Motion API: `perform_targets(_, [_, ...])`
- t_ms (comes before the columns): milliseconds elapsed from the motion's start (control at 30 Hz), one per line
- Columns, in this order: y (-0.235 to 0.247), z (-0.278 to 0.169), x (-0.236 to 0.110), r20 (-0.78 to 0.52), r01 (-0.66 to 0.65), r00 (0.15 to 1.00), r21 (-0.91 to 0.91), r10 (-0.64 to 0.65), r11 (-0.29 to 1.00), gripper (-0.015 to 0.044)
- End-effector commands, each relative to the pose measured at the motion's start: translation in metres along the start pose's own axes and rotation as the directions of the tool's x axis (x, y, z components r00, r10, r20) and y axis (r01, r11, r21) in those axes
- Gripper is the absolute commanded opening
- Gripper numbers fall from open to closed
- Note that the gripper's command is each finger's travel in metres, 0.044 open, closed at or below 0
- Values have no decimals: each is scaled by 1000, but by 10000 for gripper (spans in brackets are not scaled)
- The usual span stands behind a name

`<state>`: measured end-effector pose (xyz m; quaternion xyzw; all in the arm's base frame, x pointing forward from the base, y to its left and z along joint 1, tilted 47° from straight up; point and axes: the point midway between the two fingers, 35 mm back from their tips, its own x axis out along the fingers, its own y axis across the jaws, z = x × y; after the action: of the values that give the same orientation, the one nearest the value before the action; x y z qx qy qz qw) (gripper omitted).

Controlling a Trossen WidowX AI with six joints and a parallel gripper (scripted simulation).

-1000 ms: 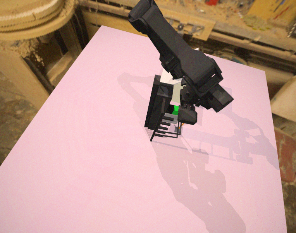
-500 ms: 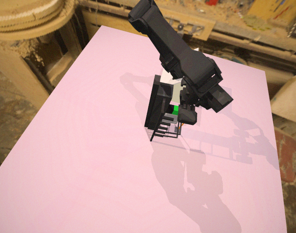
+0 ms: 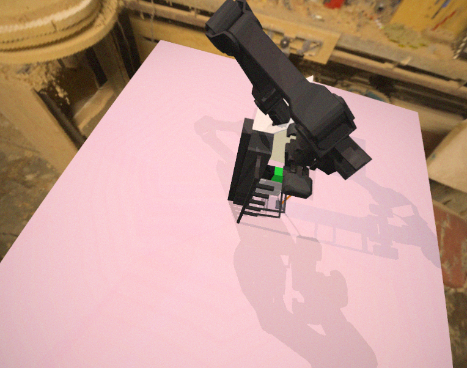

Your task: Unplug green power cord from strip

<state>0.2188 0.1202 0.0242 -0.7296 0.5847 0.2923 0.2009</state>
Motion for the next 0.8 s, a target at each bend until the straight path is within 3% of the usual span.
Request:
perform_targets(0, [-1,22,-5,46,4,999,4,-4,1000,0])
perform_targets(667, [0,54,-11,48,7,999,2,-7,1000,0])
perform_targets(767, [0,46,-8,45,8,999,2,-8,1000,79])
